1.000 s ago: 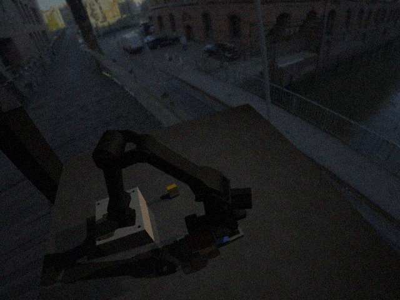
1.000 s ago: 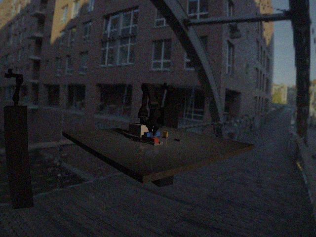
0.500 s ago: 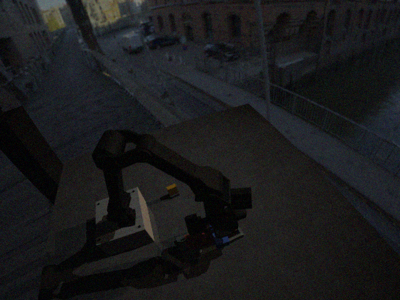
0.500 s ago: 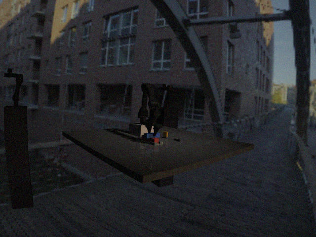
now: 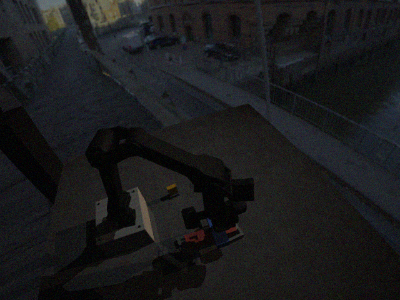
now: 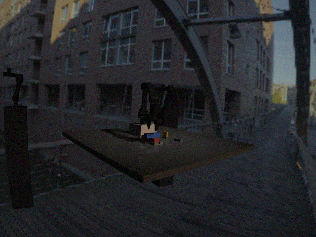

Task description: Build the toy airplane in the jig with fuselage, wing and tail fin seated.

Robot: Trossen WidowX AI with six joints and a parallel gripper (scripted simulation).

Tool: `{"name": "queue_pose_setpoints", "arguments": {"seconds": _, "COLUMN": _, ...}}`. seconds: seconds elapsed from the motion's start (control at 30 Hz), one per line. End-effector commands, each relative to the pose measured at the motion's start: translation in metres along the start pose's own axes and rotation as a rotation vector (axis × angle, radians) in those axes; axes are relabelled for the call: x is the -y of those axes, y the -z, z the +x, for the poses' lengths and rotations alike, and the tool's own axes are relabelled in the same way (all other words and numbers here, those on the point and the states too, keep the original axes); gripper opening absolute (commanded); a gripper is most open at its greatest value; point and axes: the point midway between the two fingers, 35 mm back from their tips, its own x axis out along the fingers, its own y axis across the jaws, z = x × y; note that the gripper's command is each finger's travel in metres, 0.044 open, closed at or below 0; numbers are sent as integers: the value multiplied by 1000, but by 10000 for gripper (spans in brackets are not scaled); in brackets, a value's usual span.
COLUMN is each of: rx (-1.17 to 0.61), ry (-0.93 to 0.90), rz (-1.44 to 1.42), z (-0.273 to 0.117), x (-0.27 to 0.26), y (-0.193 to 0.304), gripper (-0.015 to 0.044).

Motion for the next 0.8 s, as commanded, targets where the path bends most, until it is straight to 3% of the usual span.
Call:
{"name": "queue_pose_setpoints", "arguments": {"seconds": 0.0, "rx": 14, "ry": -29, "rz": 0, "z": -44, "x": -1, "y": 0, "gripper": 440}}
{"name": "queue_pose_setpoints", "arguments": {"seconds": 0.3, "rx": 15, "ry": -29, "rz": -63, "z": -44, "x": -6, "y": -2, "gripper": 440}}
{"name": "queue_pose_setpoints", "arguments": {"seconds": 0.77, "rx": 33, "ry": -15, "rz": -1417, "z": -45, "x": -7, "y": -2, "gripper": 440}}
